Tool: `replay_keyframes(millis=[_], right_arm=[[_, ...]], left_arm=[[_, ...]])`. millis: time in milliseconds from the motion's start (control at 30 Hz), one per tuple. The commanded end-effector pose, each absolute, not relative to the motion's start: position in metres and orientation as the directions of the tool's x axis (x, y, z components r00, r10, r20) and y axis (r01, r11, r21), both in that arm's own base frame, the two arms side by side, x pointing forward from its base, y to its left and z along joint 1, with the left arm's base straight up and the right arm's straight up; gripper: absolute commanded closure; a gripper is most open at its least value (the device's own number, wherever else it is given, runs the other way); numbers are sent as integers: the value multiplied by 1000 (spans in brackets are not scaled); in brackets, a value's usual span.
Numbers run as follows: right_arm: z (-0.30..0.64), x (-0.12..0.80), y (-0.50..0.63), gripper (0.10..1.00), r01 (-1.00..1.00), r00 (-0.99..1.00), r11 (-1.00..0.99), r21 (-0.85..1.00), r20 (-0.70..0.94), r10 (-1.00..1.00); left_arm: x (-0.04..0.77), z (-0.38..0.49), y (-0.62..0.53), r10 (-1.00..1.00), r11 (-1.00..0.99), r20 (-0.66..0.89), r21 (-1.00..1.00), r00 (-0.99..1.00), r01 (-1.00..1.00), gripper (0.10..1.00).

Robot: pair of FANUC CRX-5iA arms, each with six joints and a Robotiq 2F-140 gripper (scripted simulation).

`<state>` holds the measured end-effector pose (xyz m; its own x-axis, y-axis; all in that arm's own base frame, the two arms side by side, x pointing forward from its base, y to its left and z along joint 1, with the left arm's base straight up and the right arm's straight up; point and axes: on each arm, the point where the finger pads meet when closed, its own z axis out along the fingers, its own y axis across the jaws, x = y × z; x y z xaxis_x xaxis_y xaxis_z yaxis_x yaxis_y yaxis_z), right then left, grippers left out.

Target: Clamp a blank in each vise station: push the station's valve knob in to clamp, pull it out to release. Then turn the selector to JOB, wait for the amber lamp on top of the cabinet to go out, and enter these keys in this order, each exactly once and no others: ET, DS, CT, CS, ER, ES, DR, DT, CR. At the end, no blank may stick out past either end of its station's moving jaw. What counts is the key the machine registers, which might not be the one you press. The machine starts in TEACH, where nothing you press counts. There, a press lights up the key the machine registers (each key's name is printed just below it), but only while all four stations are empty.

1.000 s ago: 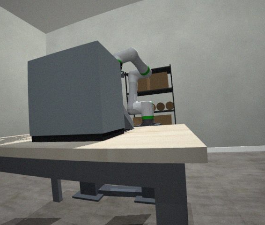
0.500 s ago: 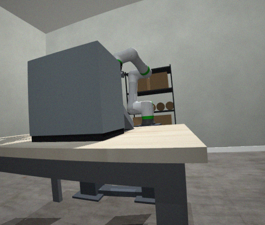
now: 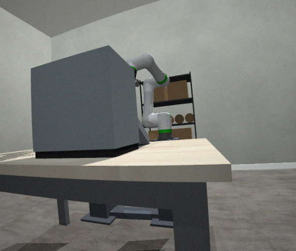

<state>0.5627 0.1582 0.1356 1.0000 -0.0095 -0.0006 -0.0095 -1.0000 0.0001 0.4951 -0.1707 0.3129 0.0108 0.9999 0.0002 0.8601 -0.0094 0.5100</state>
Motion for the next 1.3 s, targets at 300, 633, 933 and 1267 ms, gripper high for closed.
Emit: replay_keyframes(millis=[300, 633, 933, 1267], right_arm=[[134, 563, 158, 999, -9, 1000, -1000, 0, 1, -9], [132, 563, 158, 999, -9, 1000, -1000, 0, 1, -9], [130, 563, 158, 999, -9, 1000, -1000, 0, 1, -9], [128, 563, 158, 999, -9, 1000, -1000, 0, 1, -9]], left_arm=[[495, 314, -171, 1000, -9, -1, 511, 11, 859, 98], [495, 314, -171, 1000, -9, -1, 511, 11, 859, 98], [495, 314, -171, 1000, -9, -1, 511, 11, 859, 98], [495, 314, -171, 1000, -9, -1, 511, 11, 859, 98]])
